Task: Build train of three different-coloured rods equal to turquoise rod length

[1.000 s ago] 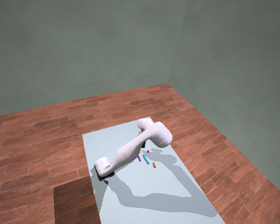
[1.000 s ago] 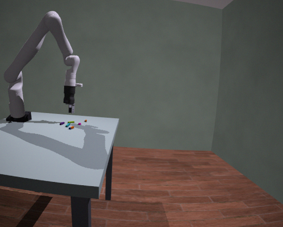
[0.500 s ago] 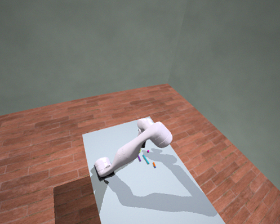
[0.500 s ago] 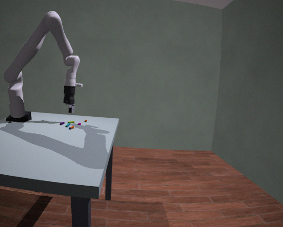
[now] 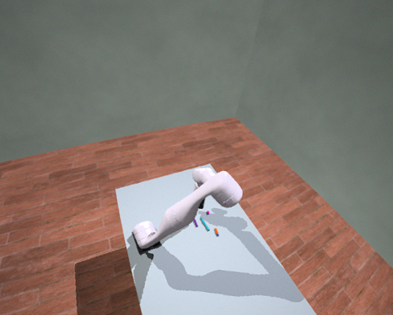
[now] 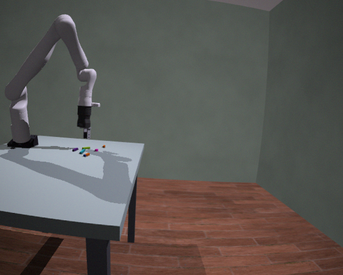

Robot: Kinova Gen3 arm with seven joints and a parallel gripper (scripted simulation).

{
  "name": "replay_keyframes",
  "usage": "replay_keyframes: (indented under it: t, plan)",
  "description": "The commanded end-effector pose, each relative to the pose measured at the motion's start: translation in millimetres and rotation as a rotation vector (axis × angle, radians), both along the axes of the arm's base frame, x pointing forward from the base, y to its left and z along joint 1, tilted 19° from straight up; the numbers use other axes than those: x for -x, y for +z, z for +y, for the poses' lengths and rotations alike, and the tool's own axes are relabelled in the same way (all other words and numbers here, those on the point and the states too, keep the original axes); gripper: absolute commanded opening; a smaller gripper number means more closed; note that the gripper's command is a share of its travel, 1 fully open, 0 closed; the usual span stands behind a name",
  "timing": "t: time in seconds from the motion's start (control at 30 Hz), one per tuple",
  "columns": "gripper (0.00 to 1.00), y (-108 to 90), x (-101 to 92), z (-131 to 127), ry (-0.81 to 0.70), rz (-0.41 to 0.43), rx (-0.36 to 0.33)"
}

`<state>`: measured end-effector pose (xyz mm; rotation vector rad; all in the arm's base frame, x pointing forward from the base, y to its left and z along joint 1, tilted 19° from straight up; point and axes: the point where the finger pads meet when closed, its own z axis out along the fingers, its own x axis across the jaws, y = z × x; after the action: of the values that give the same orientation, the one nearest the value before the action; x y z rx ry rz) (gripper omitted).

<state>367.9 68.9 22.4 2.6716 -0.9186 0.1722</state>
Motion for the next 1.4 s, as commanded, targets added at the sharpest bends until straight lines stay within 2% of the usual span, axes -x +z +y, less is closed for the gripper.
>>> replay_keyframes:
  t: [0.0, 0.77, 1.37]
  plan:
    - [0.54, -4.1, 1.4, -1, 0.001, 0.004, 0.001]
    - [0.54, -32.8, 0.8, -11, 0.001, 0.004, 0.001]
    - [0.54, -39.3, 0.7, -13, 0.001, 0.004, 0.001]
